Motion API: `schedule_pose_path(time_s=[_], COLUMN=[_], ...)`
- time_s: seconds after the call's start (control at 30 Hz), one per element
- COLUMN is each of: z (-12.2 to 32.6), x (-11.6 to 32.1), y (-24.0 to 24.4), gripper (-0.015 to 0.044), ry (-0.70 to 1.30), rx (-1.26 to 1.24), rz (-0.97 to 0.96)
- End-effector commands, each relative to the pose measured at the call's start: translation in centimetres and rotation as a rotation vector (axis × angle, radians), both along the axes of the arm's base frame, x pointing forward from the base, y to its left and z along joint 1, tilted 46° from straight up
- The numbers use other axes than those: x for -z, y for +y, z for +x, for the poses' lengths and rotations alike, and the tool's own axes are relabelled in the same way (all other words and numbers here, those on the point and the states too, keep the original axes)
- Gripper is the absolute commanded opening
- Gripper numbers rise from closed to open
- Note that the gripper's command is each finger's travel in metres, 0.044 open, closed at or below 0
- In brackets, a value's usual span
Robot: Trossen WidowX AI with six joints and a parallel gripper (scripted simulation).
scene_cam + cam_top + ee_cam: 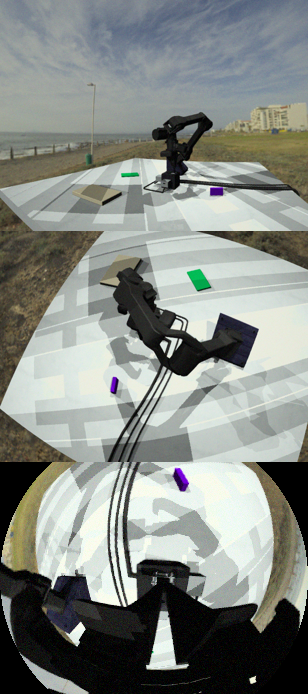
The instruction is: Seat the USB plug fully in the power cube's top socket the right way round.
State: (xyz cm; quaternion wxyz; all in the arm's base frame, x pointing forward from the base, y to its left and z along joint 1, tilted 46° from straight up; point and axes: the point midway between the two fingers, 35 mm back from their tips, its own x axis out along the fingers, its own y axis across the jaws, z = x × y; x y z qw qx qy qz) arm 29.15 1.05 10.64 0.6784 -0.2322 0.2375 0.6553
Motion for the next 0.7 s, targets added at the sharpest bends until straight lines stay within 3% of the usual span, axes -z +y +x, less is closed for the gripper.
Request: schedule_pose_path(time_s=[0.0,0.67], z=[0.04,0.05], x=[0.00,0.16], y=[0.09,0.26], gripper=[0.0000,0.0000], ry=[-0.002,-0.002], rx=[0.002,0.002], rz=[0.001,0.002])
